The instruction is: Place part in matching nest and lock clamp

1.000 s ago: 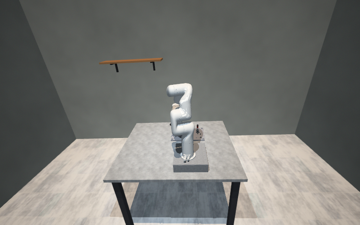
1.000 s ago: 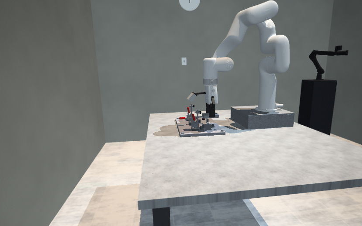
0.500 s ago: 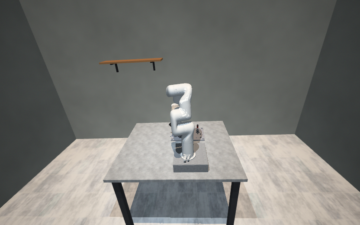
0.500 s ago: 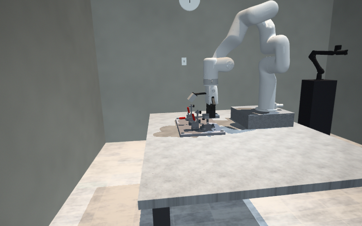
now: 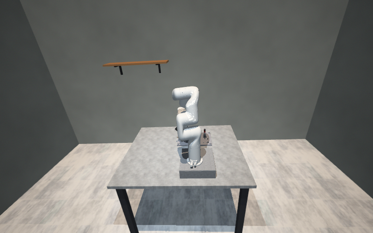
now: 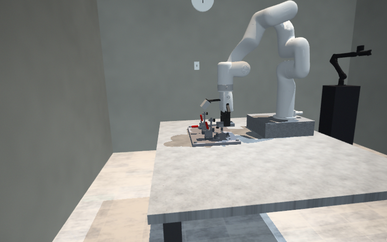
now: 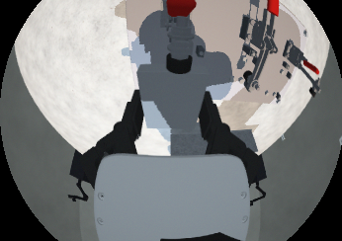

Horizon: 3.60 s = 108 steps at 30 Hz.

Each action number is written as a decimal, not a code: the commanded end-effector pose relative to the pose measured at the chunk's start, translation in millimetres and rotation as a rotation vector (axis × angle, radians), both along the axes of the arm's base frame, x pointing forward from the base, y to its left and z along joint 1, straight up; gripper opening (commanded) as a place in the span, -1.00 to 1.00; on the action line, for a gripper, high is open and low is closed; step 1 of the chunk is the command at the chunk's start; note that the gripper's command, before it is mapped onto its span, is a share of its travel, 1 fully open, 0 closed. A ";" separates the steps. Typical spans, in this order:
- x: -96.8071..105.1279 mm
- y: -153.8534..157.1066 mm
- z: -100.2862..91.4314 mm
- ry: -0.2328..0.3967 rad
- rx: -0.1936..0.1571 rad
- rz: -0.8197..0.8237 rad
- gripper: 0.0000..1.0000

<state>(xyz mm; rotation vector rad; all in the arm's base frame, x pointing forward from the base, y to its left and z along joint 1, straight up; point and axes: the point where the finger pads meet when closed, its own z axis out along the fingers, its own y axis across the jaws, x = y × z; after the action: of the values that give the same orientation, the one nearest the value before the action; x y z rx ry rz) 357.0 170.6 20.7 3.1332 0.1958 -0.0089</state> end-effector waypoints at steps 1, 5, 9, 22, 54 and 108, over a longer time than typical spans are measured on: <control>1.2 0.6 1.1 -0.003 0.002 0.000 -1.00; 1.3 0.6 0.8 -0.003 0.002 0.000 -1.00; 1.3 0.6 -0.4 -0.003 0.002 0.000 -1.00; 1.7 0.9 -10.7 -0.003 0.002 0.000 -1.00; 3.0 2.0 -50.1 -0.003 0.002 0.000 -1.00; 4.3 1.1 -57.2 -0.003 0.002 0.000 -1.00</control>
<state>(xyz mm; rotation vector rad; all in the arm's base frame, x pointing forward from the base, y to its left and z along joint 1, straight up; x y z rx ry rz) 359.7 171.4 -36.3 3.1332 0.1957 -0.0087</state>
